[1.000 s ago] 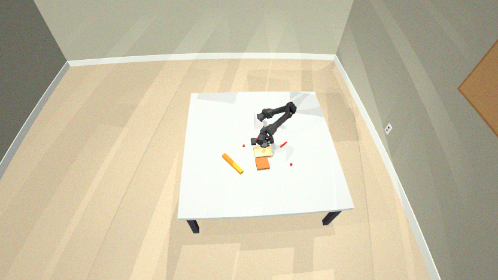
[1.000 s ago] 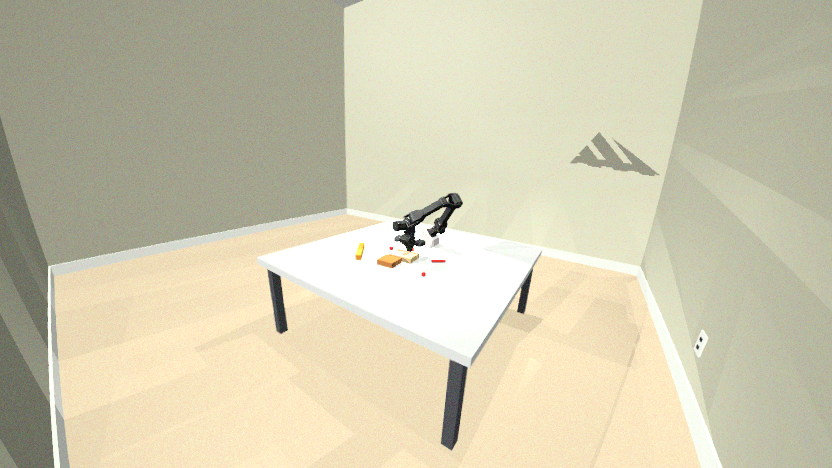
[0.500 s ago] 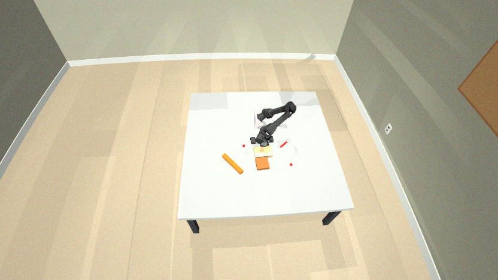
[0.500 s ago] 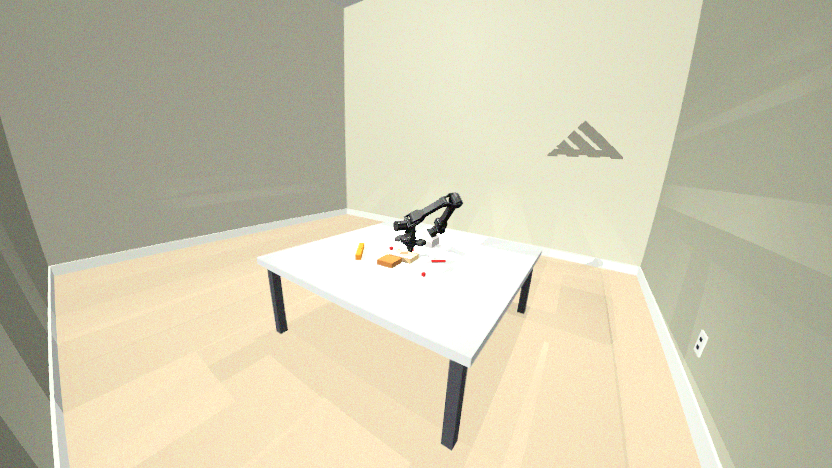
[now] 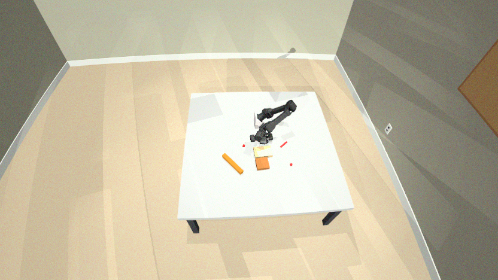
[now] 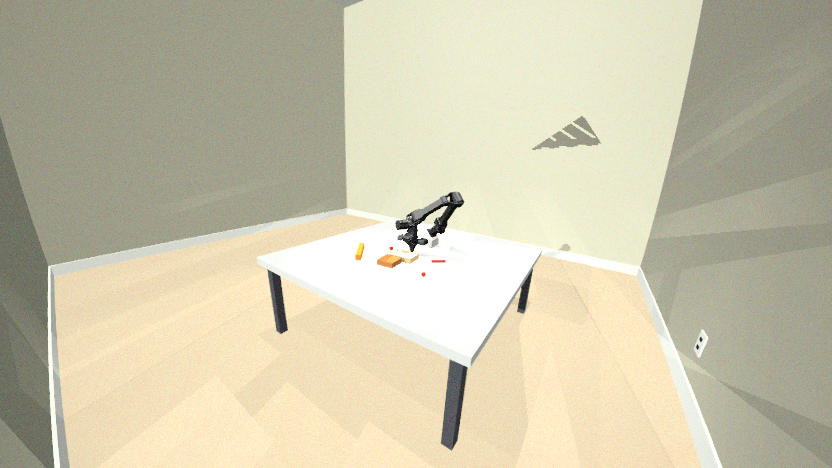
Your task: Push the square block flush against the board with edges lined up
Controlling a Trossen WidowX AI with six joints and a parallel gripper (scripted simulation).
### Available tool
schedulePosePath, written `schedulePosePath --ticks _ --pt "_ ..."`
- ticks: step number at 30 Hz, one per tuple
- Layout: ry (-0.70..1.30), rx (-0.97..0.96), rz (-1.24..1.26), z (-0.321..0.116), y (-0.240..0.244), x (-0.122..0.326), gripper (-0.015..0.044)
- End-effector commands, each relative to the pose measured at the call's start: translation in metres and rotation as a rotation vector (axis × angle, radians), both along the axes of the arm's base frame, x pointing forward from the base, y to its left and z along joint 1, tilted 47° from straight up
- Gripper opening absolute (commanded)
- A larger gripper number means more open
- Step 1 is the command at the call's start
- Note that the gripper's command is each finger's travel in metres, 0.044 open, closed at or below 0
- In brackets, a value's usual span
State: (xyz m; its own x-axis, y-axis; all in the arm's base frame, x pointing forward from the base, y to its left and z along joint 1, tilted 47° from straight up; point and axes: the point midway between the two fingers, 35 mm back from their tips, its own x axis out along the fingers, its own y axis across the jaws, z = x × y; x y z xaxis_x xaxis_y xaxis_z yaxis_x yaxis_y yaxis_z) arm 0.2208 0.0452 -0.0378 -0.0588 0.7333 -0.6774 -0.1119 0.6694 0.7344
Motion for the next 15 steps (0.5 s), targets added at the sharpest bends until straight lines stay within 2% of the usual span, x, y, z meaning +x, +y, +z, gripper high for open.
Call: schedulePosePath --ticks 1,5,10,15 --pt "-0.005 -0.005 0.004 0.0 -0.001 -0.007 0.0" --pt "0.001 0.0 0.0 0.001 -0.002 -0.006 0.0" --pt "-0.004 -0.006 0.005 0.036 -0.04 -0.004 0.0" --pt "-0.005 -0.005 0.005 0.038 -0.041 -0.004 0.0"
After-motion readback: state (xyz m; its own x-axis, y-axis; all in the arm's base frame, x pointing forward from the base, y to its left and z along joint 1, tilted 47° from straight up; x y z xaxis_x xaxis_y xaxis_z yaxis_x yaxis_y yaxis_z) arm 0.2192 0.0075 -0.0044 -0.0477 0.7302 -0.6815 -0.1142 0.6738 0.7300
